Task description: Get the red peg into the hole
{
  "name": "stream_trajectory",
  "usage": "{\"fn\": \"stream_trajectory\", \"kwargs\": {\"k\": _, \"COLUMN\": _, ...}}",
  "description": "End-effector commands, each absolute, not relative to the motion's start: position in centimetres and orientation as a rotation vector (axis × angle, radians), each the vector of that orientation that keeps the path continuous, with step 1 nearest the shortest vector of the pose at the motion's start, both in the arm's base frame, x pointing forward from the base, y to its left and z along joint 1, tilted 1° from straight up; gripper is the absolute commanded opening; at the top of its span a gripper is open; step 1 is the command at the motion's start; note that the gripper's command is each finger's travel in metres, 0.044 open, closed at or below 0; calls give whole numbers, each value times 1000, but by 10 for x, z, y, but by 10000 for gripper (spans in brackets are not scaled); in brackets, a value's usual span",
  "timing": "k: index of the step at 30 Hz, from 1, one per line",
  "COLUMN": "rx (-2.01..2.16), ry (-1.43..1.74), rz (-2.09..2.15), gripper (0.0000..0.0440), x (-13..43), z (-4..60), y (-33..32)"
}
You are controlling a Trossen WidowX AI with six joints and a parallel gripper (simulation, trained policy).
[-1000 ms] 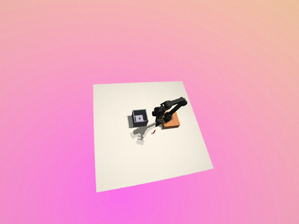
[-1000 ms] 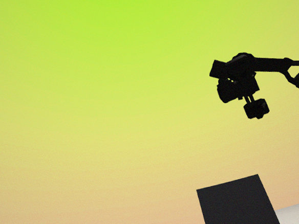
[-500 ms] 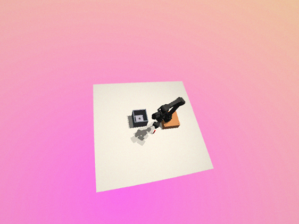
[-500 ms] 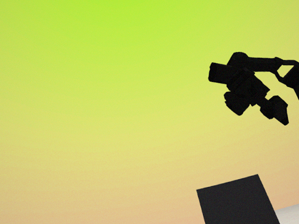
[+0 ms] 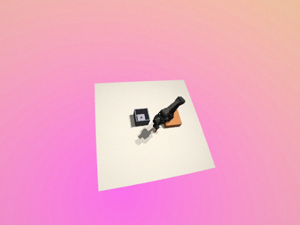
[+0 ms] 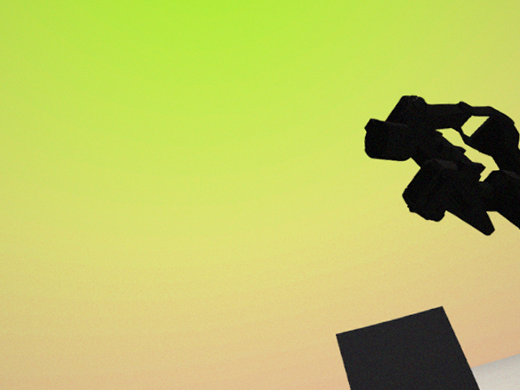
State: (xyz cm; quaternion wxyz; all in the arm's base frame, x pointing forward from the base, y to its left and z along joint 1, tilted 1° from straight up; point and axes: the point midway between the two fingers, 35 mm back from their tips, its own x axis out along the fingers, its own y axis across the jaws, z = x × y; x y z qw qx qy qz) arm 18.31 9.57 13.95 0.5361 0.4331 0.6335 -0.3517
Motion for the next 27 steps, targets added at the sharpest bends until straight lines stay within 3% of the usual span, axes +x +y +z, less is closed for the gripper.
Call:
{"fn": "stream_trajectory", "kwargs": {"k": 1, "rx": 1028, "ry": 1500, "rz": -922, "gripper": 440, "x": 180, "z": 127, "y": 96}}
{"fn": "stream_trajectory", "kwargs": {"k": 27, "rx": 965, "ry": 1374, "rz": -1135, "gripper": 416, "x": 184, "z": 41, "y": 85}}
